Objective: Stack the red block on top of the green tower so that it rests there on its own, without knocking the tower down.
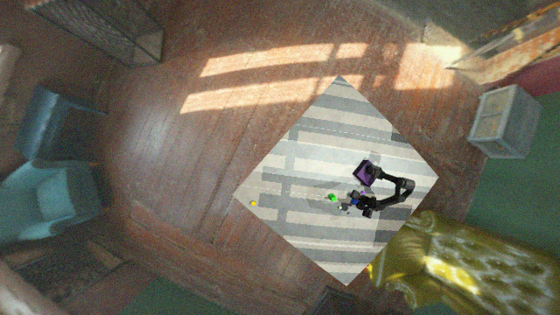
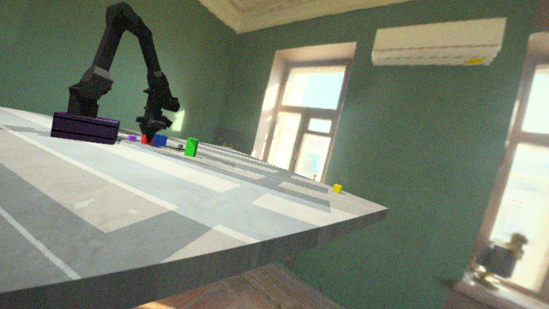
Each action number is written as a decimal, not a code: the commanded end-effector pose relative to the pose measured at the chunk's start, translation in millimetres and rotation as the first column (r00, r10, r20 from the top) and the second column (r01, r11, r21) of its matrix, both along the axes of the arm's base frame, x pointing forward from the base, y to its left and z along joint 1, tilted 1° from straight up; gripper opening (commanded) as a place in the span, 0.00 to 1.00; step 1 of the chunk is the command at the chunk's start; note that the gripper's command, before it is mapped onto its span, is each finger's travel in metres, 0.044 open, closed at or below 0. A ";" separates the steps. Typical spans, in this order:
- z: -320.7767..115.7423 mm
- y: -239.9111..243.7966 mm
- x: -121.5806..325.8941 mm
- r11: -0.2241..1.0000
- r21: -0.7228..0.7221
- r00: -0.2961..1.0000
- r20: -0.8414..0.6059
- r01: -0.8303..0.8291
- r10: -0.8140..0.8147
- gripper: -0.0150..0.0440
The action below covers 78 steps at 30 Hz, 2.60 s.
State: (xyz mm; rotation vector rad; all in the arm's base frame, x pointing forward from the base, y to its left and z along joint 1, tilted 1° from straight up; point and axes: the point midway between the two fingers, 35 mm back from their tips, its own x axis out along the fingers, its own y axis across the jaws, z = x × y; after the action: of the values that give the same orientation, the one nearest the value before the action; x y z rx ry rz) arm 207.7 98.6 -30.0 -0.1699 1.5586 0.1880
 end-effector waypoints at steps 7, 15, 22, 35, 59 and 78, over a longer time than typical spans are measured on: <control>7.5 -0.4 0.3 1.000 -0.004 1.000 0.001 0.002 -0.002 0.25; 45.7 -0.1 0.3 1.000 -0.004 1.000 0.001 0.002 -0.002 0.25; 78.4 -0.3 0.3 1.000 -0.004 1.000 0.001 0.002 -0.002 0.25; 118.0 -0.7 0.0 1.000 -0.004 1.000 0.001 0.002 -0.002 0.25; 126.1 -53.9 66.8 0.999 -0.016 0.999 0.007 0.038 -0.038 0.25; 122.0 -152.5 129.5 1.000 -0.021 1.000 0.012 0.015 -0.015 0.25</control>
State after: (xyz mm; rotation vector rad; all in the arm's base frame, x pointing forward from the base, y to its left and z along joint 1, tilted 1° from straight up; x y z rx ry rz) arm 327.3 -32.3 93.0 -0.1670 1.5500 0.1474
